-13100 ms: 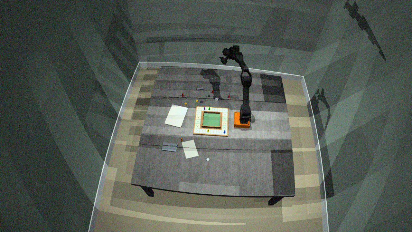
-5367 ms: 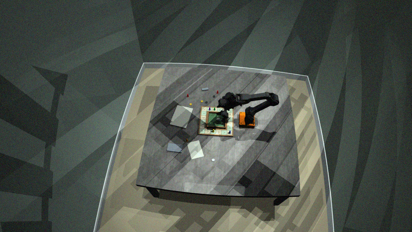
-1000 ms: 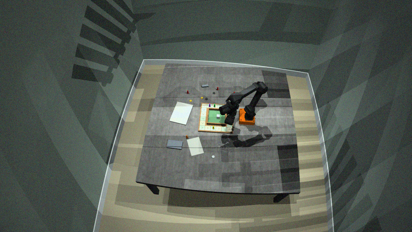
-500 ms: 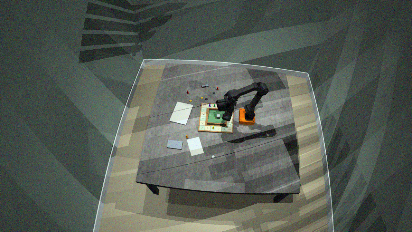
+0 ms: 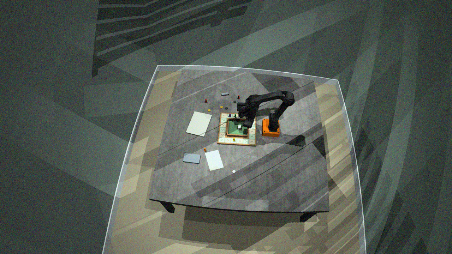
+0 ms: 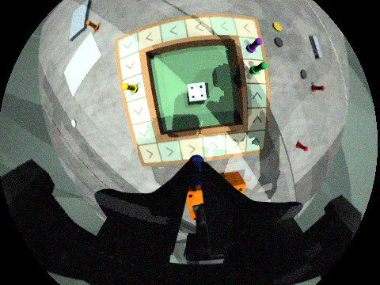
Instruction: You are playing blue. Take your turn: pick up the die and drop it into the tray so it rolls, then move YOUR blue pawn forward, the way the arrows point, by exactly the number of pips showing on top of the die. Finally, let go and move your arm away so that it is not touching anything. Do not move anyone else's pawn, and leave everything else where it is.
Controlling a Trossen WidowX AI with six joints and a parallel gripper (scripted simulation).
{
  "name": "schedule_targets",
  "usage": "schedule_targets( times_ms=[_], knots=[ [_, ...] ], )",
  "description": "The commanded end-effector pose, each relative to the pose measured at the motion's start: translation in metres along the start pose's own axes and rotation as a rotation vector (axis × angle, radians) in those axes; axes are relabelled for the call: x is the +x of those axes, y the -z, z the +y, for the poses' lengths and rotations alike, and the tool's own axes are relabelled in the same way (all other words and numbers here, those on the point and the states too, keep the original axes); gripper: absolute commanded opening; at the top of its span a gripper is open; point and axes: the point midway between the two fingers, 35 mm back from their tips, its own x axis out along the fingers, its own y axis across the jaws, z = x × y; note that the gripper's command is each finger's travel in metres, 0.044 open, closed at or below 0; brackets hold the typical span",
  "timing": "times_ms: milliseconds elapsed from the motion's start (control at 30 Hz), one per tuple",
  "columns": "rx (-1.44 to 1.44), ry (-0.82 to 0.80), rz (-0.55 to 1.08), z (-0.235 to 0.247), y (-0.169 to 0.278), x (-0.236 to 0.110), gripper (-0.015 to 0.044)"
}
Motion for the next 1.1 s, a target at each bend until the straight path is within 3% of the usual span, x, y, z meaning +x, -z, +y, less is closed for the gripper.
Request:
schedule_targets(
  times_ms=[0,700,1067],
  knots=[
    [-0.004,0.007,-0.003,-0.016,-0.003,0.006,0.0000],
    [-0.004,0.017,0.000,-0.082,0.000,0.034,0.0000],
    [-0.004,0.017,0.001,-0.087,0.000,0.059,0.0000]
  ],
)
